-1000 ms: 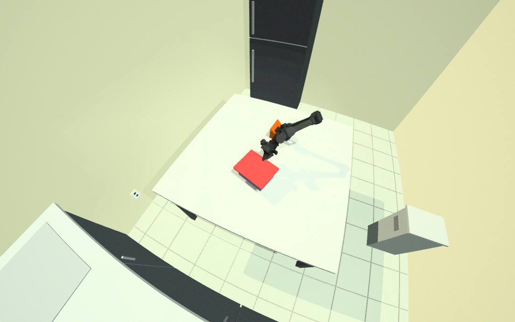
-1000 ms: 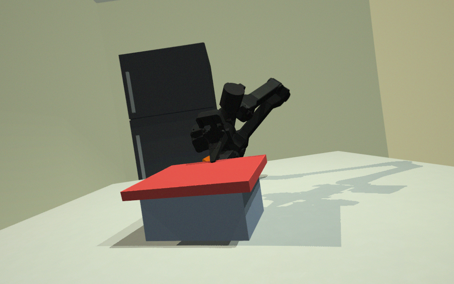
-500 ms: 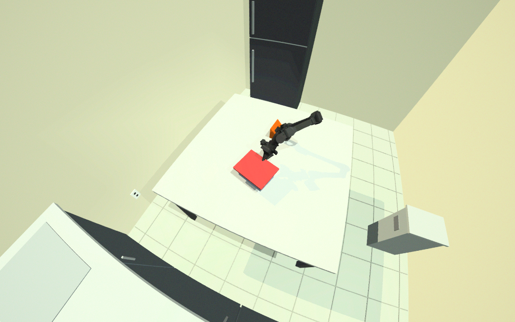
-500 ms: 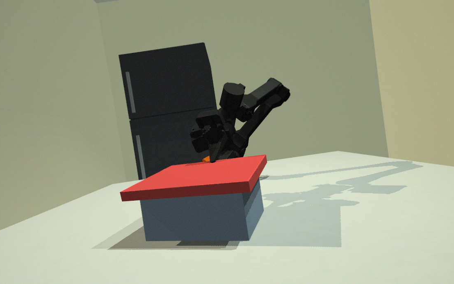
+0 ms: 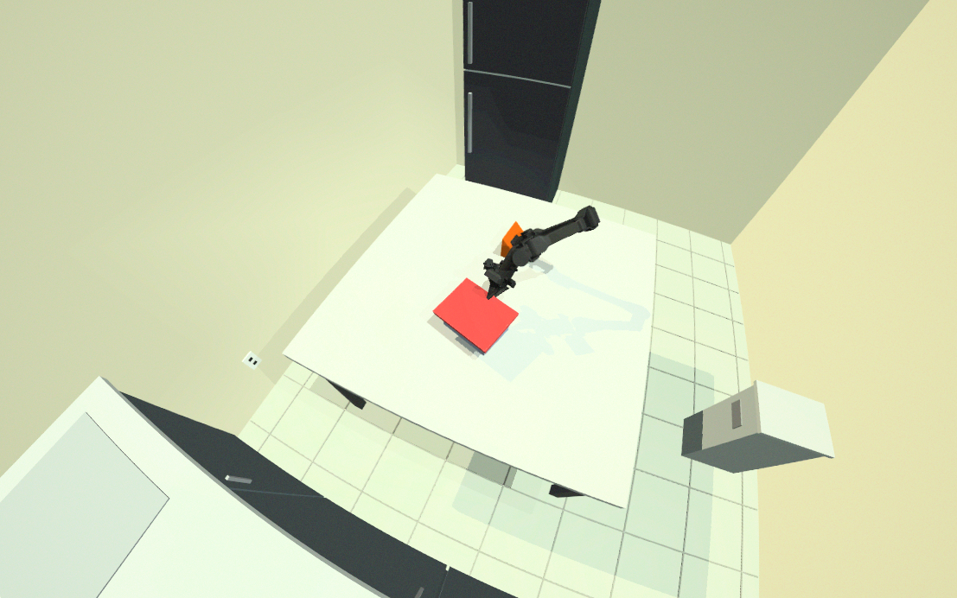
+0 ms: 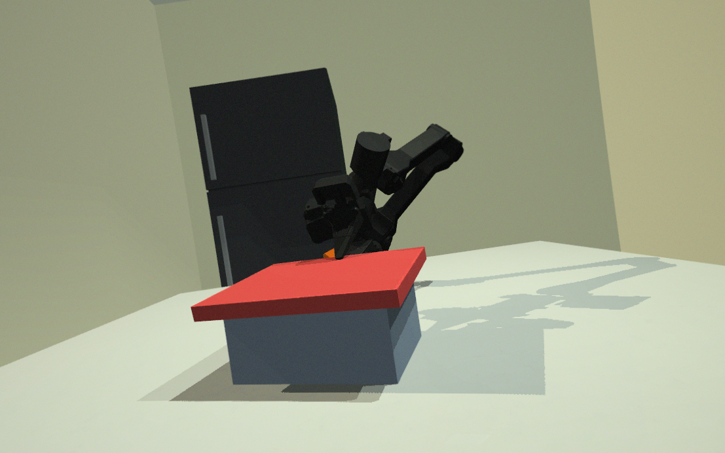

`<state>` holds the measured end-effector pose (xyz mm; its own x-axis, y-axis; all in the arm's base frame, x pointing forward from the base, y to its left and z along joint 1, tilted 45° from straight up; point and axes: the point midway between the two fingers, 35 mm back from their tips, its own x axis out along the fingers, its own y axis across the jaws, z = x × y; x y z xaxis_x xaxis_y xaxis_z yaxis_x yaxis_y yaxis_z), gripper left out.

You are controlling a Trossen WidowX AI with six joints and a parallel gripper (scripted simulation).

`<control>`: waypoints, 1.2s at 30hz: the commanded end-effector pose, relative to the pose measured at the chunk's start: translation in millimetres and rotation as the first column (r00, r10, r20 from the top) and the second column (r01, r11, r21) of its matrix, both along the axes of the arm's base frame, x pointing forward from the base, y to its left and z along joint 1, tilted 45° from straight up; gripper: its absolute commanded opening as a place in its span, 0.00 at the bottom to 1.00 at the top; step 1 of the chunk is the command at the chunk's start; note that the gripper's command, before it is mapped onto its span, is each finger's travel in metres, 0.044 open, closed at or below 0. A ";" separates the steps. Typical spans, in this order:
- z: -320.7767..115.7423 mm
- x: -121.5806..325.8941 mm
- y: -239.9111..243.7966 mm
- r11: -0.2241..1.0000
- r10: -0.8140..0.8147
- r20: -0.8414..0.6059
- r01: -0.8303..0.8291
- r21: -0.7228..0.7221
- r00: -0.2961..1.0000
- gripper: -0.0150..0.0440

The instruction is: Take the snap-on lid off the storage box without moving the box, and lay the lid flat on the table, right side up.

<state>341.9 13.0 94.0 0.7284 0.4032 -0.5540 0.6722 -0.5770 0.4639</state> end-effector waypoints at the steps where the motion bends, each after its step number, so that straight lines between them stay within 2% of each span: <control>1: -0.2 0.6 0.0 1.000 -0.002 -0.001 0.002 0.000 1.000 0.25; 36: 13.1 4.9 -13.4 1.000 -0.003 -0.002 0.003 -0.001 1.000 0.25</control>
<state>345.9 2.5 103.8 0.7288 0.3985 -0.5568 0.6704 -0.5806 0.4620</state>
